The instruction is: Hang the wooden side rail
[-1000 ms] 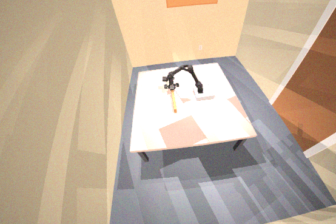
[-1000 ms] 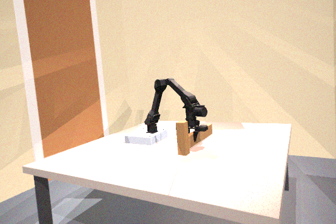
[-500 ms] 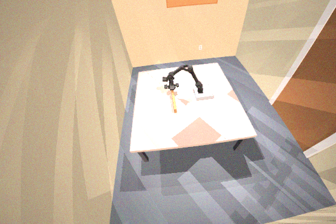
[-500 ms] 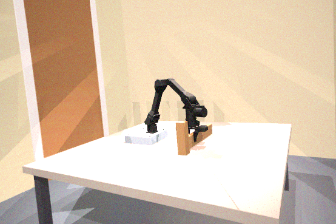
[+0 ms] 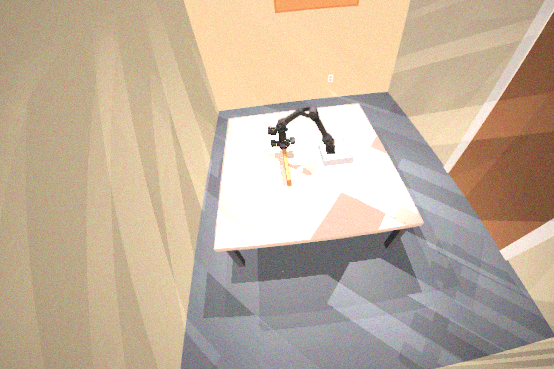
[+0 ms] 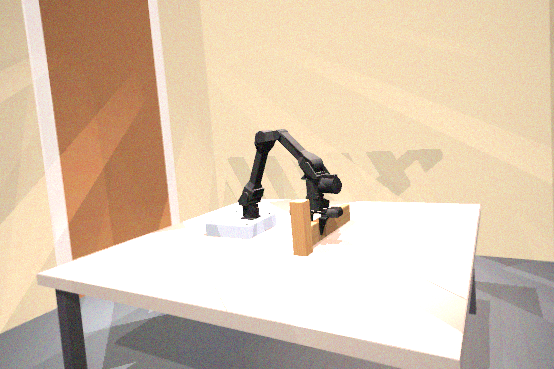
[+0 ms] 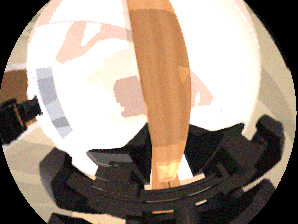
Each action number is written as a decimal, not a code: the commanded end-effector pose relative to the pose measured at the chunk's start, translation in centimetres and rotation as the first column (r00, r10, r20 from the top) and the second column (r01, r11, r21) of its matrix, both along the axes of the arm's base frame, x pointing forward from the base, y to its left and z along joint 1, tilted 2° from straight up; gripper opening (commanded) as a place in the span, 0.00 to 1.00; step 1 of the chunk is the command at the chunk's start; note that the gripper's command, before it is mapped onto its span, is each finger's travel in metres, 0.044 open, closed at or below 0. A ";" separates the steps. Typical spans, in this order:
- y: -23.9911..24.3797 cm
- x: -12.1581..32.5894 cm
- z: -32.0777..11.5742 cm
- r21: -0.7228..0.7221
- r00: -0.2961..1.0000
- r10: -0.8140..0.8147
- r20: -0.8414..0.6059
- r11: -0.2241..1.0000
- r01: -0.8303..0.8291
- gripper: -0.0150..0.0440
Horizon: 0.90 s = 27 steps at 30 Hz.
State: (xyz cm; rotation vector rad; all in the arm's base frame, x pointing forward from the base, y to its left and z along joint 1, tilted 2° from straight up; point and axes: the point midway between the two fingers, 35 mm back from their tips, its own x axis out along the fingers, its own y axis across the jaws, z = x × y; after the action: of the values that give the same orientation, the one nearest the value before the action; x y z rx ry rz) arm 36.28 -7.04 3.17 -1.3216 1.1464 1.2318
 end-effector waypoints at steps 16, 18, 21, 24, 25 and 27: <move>0.0 -0.1 -0.2 0.000 1.000 0.000 -0.002 1.000 0.000 0.30; 0.0 -0.1 -0.2 0.000 1.000 0.000 -0.002 1.000 0.000 0.39; 0.0 -0.1 -0.2 0.000 1.000 0.000 -0.002 1.000 0.000 0.52; 0.0 -0.1 -0.2 0.000 1.000 0.000 -0.002 1.000 0.000 0.65; 0.0 -0.1 -0.2 0.000 1.000 0.000 -0.002 1.000 0.000 0.70; 0.0 -0.1 -0.2 0.000 1.000 0.000 -0.002 1.000 0.000 0.79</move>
State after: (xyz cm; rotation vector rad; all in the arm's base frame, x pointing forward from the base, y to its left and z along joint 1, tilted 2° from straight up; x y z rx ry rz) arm 36.20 -7.02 3.01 -1.3199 1.1482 1.2345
